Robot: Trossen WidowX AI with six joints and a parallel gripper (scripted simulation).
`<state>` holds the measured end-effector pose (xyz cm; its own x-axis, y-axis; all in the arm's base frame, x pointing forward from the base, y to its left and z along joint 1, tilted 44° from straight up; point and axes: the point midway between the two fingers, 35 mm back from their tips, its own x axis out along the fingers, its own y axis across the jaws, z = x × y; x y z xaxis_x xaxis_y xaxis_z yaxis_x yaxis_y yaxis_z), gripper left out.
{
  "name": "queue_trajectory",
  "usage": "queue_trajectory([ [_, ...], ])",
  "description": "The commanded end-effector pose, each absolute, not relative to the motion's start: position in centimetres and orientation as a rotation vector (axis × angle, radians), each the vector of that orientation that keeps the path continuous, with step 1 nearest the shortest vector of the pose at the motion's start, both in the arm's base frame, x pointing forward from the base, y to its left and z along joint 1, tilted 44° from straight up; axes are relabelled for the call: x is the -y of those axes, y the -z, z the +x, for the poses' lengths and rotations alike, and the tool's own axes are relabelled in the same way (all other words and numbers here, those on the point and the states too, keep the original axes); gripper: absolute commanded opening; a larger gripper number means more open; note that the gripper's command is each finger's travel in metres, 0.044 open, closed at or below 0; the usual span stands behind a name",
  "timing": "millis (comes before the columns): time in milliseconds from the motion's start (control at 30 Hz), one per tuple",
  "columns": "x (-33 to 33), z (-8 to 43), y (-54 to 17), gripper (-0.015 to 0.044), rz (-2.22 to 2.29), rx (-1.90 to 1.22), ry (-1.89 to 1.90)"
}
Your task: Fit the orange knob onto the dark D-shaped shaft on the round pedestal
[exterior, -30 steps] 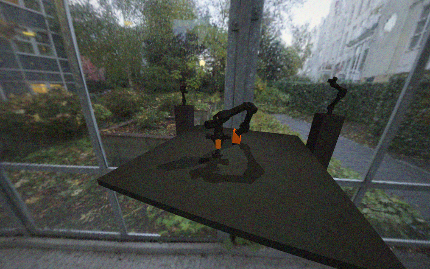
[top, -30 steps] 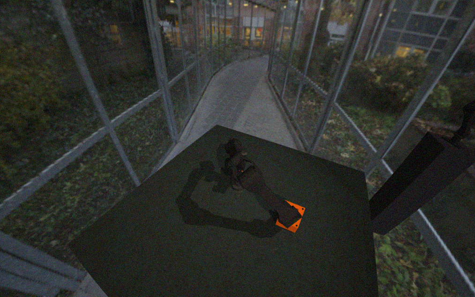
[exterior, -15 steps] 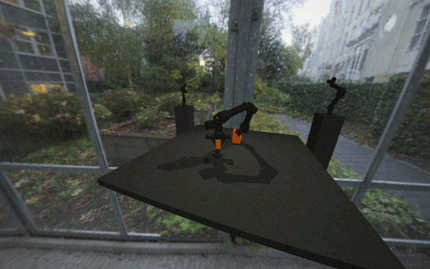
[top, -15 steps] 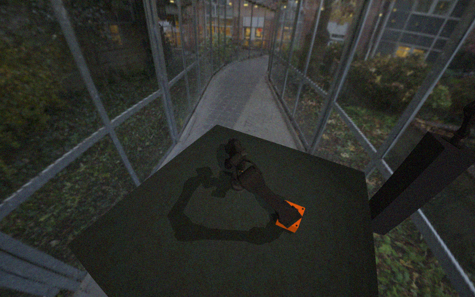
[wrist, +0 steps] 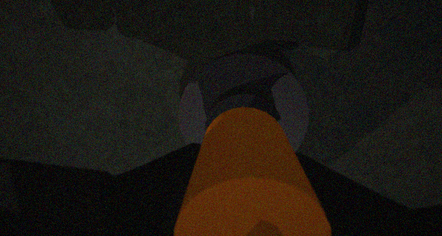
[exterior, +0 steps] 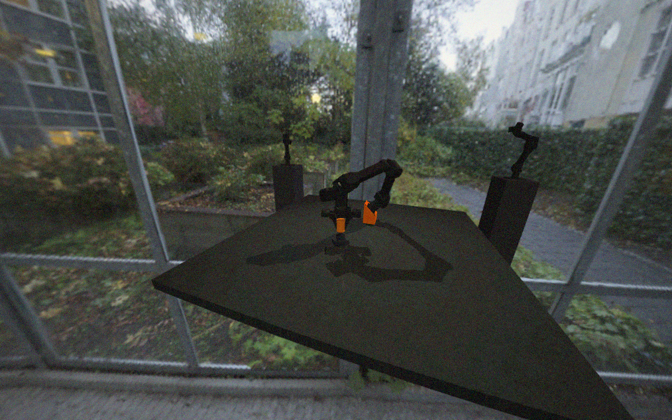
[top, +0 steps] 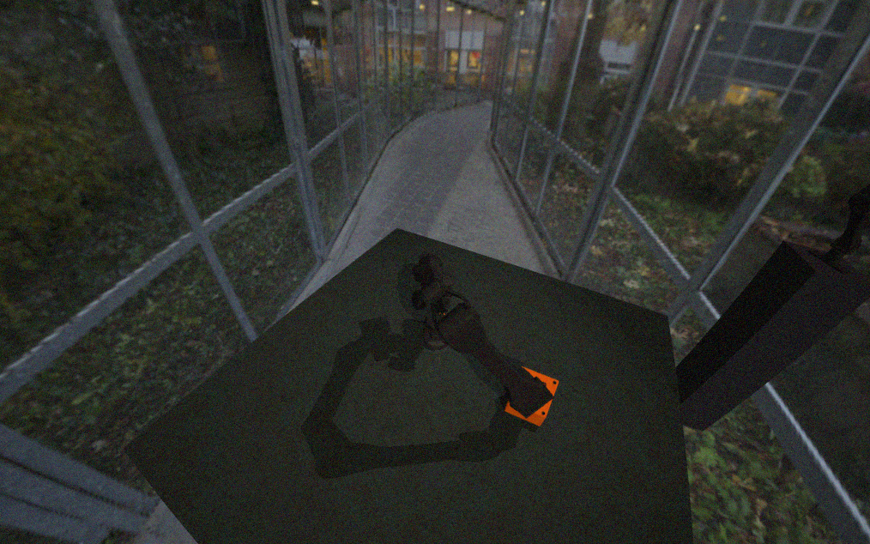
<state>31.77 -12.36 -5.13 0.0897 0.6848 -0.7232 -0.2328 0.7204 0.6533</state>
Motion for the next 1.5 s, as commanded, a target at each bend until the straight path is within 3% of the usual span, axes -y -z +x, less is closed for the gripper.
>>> queue_trajectory([
  [0,12.35,31.87,5.13,0.0,0.421,-1.313,-0.71],
  [1467,12.33,31.87,5.21,0.0,0.252,-1.224,-0.838],
])
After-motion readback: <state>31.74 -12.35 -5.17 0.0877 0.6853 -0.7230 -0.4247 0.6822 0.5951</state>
